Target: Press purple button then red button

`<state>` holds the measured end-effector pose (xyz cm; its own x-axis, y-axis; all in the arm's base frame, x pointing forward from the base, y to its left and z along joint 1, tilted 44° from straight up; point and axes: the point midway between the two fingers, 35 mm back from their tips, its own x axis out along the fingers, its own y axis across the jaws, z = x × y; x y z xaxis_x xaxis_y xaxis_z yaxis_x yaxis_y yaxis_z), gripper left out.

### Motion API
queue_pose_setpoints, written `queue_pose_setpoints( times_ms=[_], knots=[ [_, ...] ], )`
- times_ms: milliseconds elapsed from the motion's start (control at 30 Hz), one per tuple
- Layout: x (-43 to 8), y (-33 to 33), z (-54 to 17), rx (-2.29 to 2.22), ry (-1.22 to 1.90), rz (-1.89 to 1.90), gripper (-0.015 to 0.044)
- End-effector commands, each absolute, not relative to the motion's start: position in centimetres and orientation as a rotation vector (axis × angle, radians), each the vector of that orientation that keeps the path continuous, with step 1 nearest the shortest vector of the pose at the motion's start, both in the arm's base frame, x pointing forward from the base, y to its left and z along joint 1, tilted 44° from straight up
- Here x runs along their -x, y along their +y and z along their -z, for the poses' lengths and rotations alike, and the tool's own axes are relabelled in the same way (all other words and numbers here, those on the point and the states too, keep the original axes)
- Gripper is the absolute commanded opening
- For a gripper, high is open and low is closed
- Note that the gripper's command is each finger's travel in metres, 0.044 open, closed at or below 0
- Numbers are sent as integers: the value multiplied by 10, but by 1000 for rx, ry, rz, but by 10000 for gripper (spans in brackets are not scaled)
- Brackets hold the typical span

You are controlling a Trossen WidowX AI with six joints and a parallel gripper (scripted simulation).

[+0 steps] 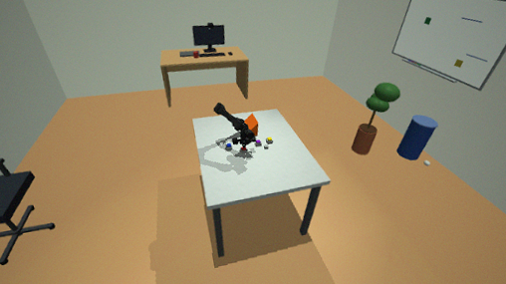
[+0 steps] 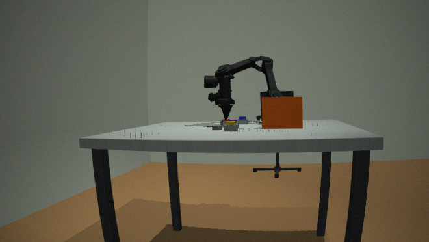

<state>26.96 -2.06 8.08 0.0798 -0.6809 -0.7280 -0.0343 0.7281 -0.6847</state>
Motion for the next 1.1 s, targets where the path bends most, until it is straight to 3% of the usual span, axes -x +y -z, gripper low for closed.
queue_pose_setpoints(
  times_ms=[0,433,700,900,1067],
  knots=[
    [-270,-22,-81,639,1427,537,20],
    [-267,0,-104,638,1427,536,20],
    [-286,101,-60,613,1435,490,230],
    [-265,190,-6,612,1440,492,387],
    [-228,245,40,623,1433,519,400]
  ],
)
